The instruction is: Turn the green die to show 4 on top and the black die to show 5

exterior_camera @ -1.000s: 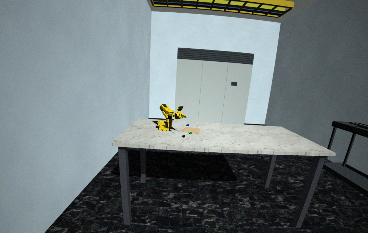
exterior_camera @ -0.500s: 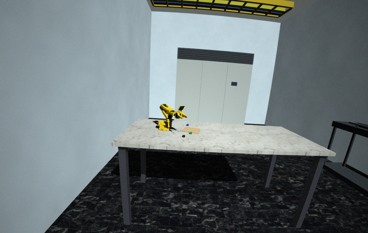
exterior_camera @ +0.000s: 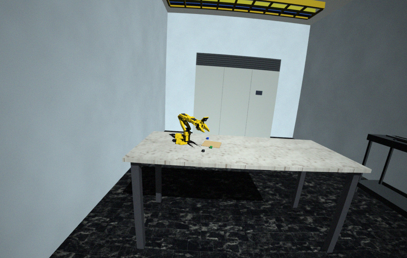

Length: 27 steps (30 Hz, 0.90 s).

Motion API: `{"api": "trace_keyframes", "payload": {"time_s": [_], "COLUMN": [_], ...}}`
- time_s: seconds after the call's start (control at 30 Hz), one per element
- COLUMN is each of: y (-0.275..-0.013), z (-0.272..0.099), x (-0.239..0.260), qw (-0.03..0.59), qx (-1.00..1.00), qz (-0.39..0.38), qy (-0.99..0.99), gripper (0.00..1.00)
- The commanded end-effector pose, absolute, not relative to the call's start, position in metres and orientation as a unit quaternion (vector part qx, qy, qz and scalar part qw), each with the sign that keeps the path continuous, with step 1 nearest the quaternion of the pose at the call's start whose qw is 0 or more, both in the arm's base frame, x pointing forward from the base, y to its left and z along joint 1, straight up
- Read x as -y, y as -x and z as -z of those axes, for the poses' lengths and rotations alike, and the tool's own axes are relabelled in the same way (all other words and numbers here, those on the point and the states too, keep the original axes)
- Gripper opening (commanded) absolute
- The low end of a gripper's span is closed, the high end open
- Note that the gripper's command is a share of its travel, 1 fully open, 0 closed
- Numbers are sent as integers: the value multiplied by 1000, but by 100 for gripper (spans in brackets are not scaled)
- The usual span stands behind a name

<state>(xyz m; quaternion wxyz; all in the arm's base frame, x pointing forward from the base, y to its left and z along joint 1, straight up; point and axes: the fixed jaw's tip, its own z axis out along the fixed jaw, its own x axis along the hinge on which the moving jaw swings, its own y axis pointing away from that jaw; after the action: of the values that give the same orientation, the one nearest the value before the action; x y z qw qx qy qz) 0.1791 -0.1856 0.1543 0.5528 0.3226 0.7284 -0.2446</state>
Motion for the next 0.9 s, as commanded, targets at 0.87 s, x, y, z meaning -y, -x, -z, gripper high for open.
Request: {"api": "trace_keyframes", "payload": {"time_s": [0.87], "y": [-179], "z": [-159], "x": [172], "qw": [279], "qx": [-871], "qz": [111], "qy": [-388], "gripper": [25]}}
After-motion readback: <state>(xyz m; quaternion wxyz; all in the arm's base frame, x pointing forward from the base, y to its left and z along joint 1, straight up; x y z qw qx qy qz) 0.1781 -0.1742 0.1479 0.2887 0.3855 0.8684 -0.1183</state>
